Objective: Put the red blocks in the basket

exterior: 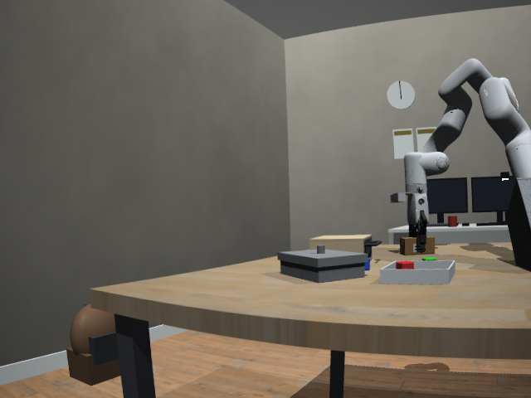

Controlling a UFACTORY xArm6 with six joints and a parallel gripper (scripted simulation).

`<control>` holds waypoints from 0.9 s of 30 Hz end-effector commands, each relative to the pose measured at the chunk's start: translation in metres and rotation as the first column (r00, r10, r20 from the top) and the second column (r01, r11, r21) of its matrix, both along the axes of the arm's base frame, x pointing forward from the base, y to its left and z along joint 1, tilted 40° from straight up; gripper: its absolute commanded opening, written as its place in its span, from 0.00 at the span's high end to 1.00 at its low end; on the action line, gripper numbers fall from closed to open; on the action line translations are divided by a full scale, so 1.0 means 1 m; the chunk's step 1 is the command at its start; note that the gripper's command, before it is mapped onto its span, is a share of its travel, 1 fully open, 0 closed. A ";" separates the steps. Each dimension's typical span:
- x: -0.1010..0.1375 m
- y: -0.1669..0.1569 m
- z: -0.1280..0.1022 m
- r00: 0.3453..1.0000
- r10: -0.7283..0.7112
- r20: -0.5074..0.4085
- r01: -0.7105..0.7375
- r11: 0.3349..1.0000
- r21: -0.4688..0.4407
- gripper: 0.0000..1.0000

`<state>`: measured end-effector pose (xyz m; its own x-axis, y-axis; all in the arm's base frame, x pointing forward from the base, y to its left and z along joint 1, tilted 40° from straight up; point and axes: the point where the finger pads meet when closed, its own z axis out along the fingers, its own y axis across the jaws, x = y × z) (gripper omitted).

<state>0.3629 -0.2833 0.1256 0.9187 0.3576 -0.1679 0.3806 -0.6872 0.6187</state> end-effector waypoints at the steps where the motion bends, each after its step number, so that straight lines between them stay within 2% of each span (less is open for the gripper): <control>1: 0.002 -0.003 -0.002 1.000 0.001 0.003 -0.001 1.000 -0.001 0.10; 27: 0.002 -0.008 -0.008 1.000 0.001 0.003 -0.001 1.000 -0.001 0.10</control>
